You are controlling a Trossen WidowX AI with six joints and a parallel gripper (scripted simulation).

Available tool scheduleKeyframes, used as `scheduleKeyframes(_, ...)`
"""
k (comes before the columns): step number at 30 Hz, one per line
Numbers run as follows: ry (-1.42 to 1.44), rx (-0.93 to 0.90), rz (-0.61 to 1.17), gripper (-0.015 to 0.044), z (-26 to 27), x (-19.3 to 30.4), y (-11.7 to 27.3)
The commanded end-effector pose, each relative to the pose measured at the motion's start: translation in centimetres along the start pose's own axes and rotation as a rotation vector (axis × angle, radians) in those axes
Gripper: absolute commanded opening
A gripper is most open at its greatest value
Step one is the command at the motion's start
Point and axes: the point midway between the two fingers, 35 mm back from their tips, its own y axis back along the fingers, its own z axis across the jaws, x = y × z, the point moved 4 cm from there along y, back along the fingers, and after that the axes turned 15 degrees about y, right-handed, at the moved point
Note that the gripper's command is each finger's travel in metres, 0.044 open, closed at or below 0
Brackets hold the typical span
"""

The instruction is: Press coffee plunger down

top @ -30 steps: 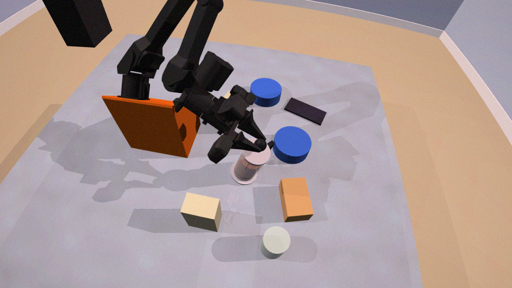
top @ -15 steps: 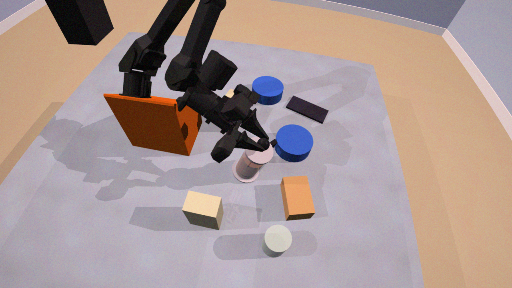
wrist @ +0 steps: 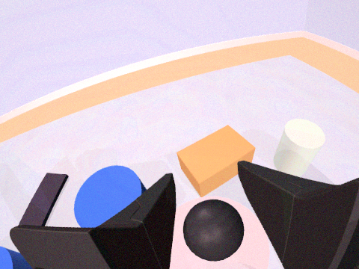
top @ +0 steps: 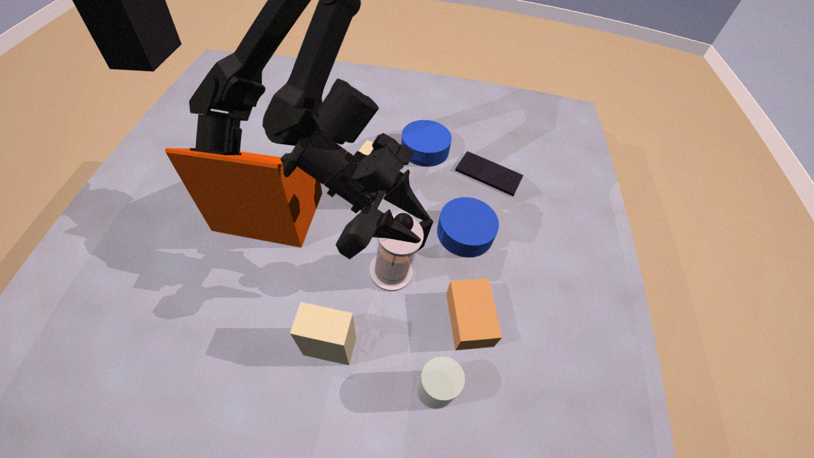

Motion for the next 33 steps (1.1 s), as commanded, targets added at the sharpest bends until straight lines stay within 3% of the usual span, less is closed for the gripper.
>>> scheduleKeyframes(1,0.0,0.004,0.0,0.028,0.0,0.0,0.0)
scheduleKeyframes(7,0.0,0.004,0.0,0.0438,0.0,0.0,0.0)
scheduleKeyframes(15,0.008,0.005,0.006,0.044,-0.2,-1.0,1.0)
scheduleKeyframes(26,0.001,-0.001,0.014,0.044,-0.3,-4.6,7.9)
scheduleKeyframes(33,0.0,-0.001,0.014,0.044,-0.3,-4.6,8.0)
